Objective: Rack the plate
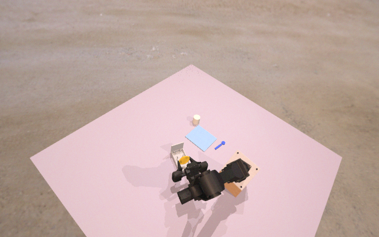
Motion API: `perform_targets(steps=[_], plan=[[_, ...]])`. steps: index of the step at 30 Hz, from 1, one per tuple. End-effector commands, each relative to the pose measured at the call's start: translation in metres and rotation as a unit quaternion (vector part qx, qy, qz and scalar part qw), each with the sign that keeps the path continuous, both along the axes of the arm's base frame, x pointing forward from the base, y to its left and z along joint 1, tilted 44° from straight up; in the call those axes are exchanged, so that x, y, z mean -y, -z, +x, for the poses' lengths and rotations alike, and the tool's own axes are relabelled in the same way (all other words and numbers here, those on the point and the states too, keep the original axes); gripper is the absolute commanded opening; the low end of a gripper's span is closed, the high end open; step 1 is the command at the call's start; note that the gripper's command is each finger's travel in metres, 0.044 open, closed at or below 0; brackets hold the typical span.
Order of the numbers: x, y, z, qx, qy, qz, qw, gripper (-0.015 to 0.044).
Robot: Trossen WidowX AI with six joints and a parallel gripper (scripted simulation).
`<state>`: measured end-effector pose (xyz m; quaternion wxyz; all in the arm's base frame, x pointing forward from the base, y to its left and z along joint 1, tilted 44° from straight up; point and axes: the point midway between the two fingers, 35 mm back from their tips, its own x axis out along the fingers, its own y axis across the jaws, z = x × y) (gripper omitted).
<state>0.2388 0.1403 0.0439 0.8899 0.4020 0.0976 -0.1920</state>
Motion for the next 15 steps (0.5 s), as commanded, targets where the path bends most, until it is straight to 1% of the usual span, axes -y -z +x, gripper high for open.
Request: perform_targets(steps=[1, 5, 15], plan=[[-0.001, 0.005, 0.002, -0.002, -0.001, -0.002, 1.0, 0.0], [-0.013, 0.018, 0.003, 0.0, 0.0, 0.0, 1.0, 0.0], [-0.01, 0.015, 0.002, -0.004, -0.003, -0.003, 1.0, 0.0]])
